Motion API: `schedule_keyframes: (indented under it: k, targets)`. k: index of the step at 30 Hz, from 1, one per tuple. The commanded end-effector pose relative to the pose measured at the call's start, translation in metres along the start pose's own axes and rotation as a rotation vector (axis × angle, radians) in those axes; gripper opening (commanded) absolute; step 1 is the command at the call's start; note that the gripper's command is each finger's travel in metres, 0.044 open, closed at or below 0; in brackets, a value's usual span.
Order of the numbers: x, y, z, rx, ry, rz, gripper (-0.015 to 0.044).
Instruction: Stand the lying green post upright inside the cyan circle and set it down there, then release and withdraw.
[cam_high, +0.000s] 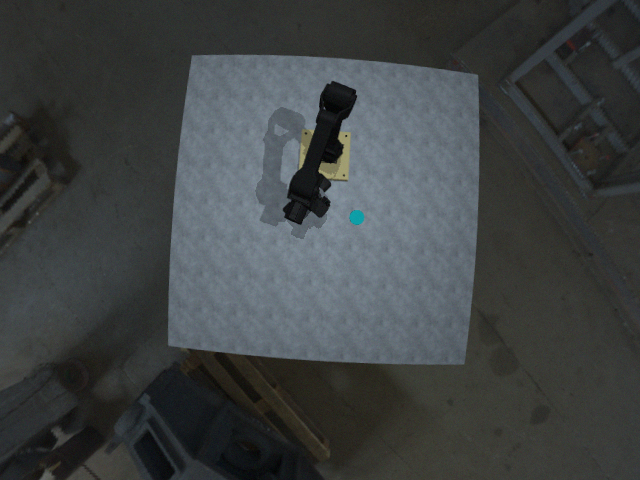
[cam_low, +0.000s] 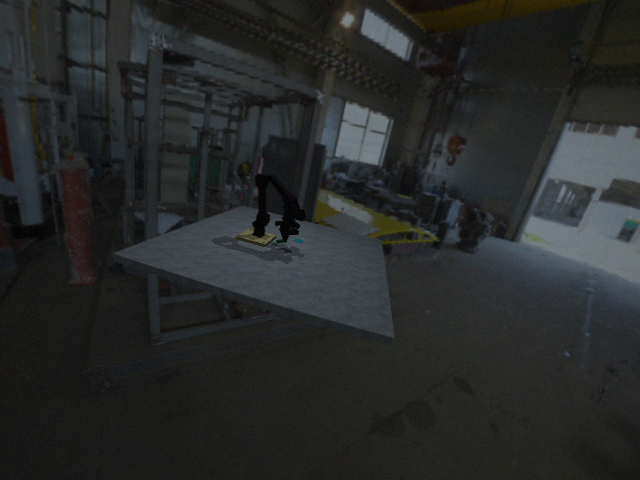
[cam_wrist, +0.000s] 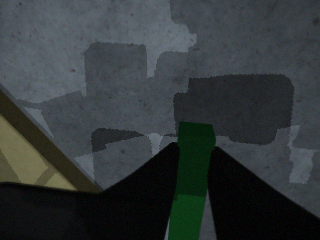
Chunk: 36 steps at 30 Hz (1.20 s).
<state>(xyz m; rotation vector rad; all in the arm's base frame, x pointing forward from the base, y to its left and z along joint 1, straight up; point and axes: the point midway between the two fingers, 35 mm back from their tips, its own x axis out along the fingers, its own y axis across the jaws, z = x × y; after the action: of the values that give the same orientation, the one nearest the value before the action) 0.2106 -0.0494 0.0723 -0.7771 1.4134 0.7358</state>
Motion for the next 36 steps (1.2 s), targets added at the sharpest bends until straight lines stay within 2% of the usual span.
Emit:
schedule_keyframes:
  k: [1, 36]
  targets:
    - [-0.009, 0.0, 0.0, 0.005, -0.004, -0.004, 0.0023]
    - [-0.074, 0.008, -0.007, 0.035, 0.002, 0.014, 0.0023]
